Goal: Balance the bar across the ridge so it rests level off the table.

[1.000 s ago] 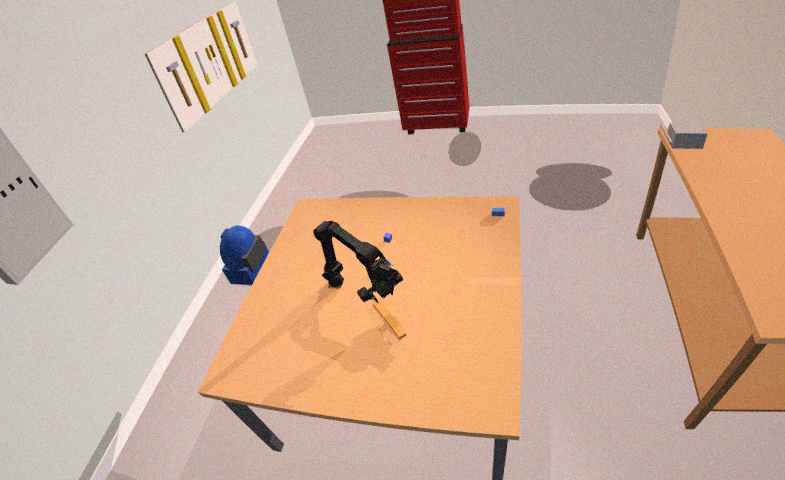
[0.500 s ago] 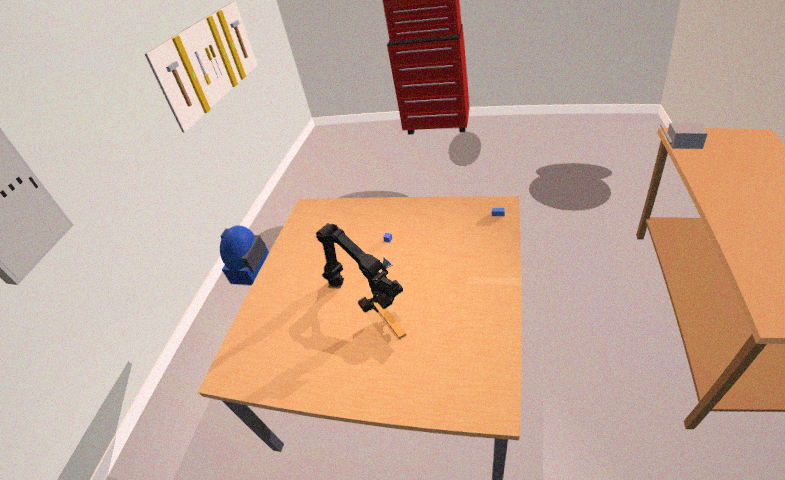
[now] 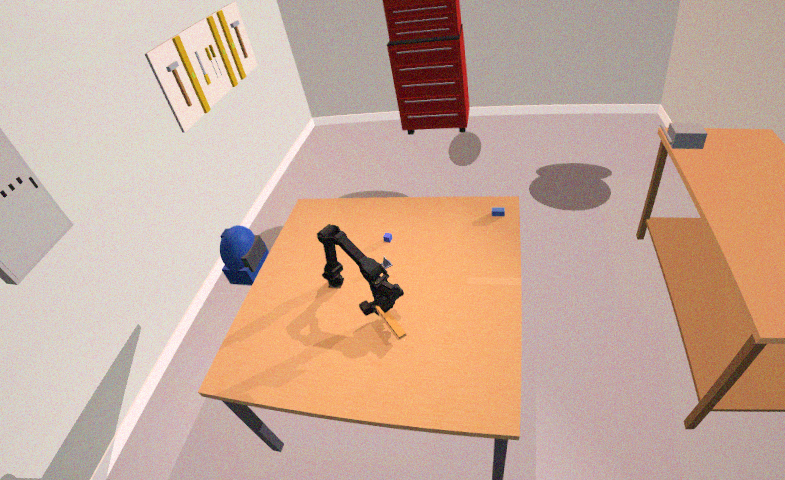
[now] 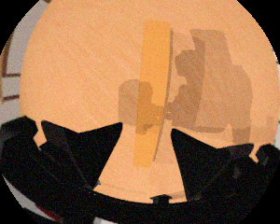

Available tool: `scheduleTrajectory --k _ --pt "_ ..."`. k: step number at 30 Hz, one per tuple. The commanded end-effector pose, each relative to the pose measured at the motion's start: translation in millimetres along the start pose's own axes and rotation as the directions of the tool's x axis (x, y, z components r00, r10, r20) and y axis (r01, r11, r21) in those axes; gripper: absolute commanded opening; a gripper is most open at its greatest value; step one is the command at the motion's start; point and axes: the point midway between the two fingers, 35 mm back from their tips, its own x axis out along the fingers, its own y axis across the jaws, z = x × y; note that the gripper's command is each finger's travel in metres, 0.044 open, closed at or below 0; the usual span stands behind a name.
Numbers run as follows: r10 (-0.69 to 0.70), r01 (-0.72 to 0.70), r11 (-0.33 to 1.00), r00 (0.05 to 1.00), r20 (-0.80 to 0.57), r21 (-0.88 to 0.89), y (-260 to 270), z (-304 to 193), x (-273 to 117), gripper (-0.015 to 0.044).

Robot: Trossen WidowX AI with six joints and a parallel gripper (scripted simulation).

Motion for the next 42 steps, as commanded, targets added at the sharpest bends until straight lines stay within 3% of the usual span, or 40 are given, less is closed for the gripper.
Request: scheduleTrajectory --k 1,22,28,37,40,42 --pt "-0.007 0.007 1.0 1.0 -0.004 -0.006 -1.2 -0.5 8.9 0.0315" --pt "-0.007 0.007 1.0 1.0 -0.004 -0.006 -1.3 -0.8 17.9 0.0315" --pt "-0.002 0.002 1.0 1.0 -0.007 0.0 -0.6 -1.4 17.3 0.0157" --pt "-0.002 0.002 1.0 1.0 -0.007 0.0 -0.6 -1.4 17.3 0.0098" --pt "-0.003 0.002 1.0 1.0 -0.007 0.0 -0.4 -0.7 13.7 0.0019" --pt "-0.003 0.003 1.0 1.0 -0.007 0.0 -0.1 0.1 8.7 0.0"
